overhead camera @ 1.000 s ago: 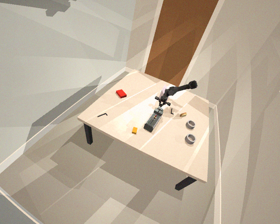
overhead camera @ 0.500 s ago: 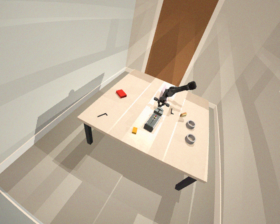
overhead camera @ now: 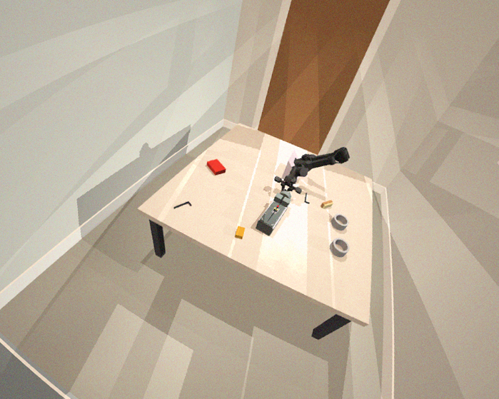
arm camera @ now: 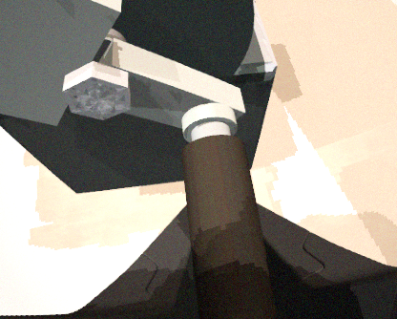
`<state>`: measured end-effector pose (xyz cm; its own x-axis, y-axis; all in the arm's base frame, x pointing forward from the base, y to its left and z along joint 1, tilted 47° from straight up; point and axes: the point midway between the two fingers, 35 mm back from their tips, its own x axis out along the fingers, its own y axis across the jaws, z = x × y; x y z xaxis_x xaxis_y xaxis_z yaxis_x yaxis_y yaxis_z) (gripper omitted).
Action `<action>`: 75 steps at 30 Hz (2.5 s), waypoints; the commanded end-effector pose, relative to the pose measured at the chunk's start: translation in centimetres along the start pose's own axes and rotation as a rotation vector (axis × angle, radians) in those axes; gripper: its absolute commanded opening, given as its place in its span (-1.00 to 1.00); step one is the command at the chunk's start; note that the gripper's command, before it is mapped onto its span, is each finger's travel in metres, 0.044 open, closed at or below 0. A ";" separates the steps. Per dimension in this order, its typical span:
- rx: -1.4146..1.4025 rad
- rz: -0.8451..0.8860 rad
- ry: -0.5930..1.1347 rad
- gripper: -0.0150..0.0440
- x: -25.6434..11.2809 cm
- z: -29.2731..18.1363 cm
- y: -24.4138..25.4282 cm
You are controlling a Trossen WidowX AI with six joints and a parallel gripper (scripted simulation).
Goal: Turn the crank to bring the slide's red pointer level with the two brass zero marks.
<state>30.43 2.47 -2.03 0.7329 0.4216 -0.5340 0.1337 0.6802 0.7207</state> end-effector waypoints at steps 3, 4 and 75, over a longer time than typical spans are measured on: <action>-0.001 0.005 0.010 -0.49 0.6 -0.6 0.8; -0.001 0.005 0.010 -0.49 0.7 -0.7 1.0; 0.010 -0.023 0.007 1.00 0.0 0.2 2.4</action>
<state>30.50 4.38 -1.09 0.7153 0.4075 -0.5677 0.1752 0.6818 0.7102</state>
